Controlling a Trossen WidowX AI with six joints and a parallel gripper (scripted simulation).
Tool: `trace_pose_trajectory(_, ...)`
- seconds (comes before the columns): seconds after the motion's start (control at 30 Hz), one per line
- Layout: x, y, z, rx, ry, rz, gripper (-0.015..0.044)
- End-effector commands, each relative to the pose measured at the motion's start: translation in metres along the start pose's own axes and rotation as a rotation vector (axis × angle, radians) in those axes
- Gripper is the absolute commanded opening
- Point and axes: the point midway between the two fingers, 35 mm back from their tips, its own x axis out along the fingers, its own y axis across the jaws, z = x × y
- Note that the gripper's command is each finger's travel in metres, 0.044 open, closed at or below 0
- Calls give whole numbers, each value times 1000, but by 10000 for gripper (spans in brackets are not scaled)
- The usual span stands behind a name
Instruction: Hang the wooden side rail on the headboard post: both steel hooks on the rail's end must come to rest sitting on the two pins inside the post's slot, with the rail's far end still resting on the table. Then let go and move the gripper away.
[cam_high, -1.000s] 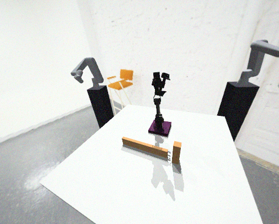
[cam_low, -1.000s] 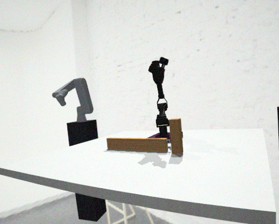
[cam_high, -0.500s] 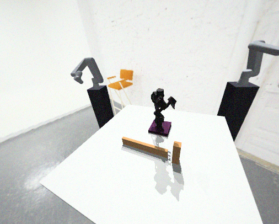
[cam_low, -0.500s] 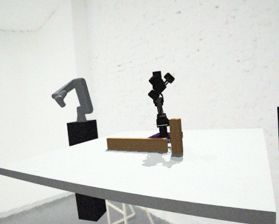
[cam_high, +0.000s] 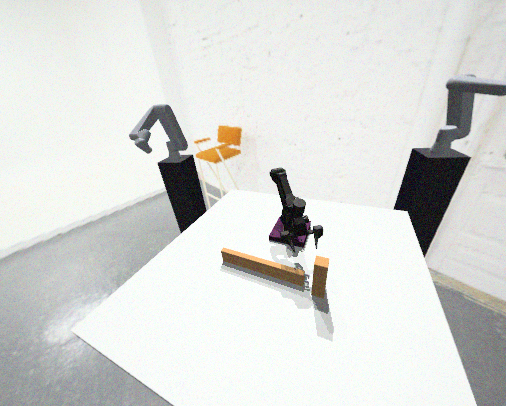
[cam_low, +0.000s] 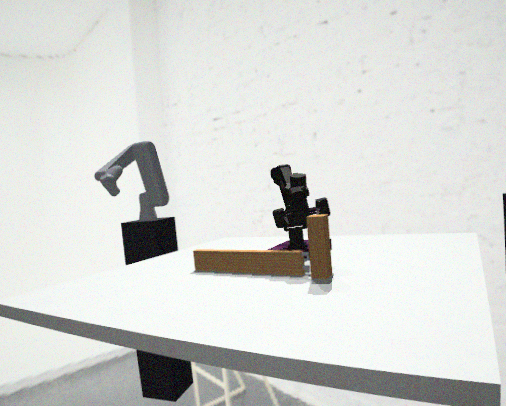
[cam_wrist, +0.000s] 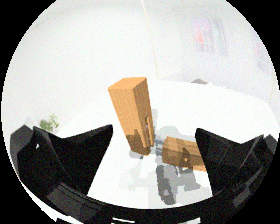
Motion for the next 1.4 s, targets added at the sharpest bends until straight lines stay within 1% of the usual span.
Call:
trace_pose_trajectory(0.0,-4,-12,-51,-161,54,-51,440)
trace_pose_trajectory(0.83,-4,-13,-53,-167,56,-53,440)
trace_pose_trajectory(0.9,-1,-13,-51,-192,79,-41,440)
trace_pose_trajectory(1.17,27,-23,-29,-399,304,149,440)
trace_pose_trajectory(1.37,34,-42,-2,-434,368,311,440)
